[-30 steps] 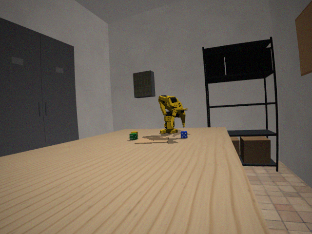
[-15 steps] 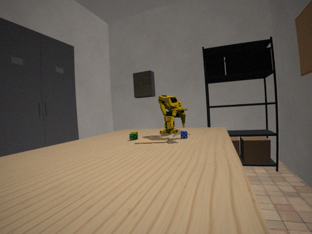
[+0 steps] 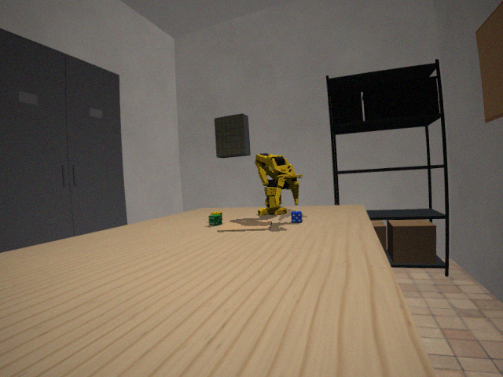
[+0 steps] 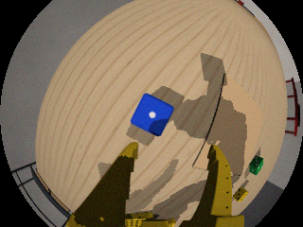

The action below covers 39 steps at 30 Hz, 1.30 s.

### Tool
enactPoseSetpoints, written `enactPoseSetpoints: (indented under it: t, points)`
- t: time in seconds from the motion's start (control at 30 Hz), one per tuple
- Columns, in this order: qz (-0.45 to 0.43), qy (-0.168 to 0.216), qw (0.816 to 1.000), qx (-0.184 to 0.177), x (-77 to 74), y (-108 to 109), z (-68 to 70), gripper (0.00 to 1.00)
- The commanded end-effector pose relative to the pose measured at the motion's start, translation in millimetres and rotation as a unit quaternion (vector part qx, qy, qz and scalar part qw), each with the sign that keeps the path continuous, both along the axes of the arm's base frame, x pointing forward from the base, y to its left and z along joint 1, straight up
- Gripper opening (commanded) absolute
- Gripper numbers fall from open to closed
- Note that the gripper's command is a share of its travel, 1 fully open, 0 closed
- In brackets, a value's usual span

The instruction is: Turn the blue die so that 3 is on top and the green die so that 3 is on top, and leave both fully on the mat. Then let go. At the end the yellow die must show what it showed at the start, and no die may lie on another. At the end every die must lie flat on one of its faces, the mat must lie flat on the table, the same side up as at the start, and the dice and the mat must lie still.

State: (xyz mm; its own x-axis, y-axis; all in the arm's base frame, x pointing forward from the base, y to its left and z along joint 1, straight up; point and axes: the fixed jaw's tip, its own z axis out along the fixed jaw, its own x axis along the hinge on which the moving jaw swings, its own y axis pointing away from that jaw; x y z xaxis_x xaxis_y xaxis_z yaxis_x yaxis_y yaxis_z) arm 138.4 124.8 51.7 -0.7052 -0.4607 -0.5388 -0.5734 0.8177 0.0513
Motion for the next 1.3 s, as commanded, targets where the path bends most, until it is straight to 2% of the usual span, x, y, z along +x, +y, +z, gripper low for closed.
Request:
enactPoseSetpoints:
  t: [0.0, 0.17, 0.3, 0.53, 0.6, 0.77, 0.9, 1.03, 1.27]
  points:
    - [0.001, -0.007, 1.000, 0.009, 0.2, 2.1, 4.5, 0.35]
    - [0.001, -0.011, 1.000, 0.012, 0.7, 2.5, 6.0, 0.35]
    - [0.001, -0.030, 0.999, 0.028, 2.9, 4.4, 14.2, 0.35]
    - [0.002, -0.102, 0.991, 0.089, 8.3, 9.0, 45.4, 0.35]
    - [0.002, -0.102, 0.991, 0.089, 8.3, 9.0, 45.4, 0.35]
    - [0.002, -0.157, 0.978, 0.135, 9.4, 9.9, 69.9, 0.35]
    - [0.002, -0.186, 0.970, 0.159, 8.9, 9.4, 82.7, 0.35]
    - [0.002, -0.196, 0.966, 0.167, 8.5, 9.1, 87.4, 0.35]
    - [0.002, -0.196, 0.966, 0.167, 8.6, 9.0, 87.7, 0.35]
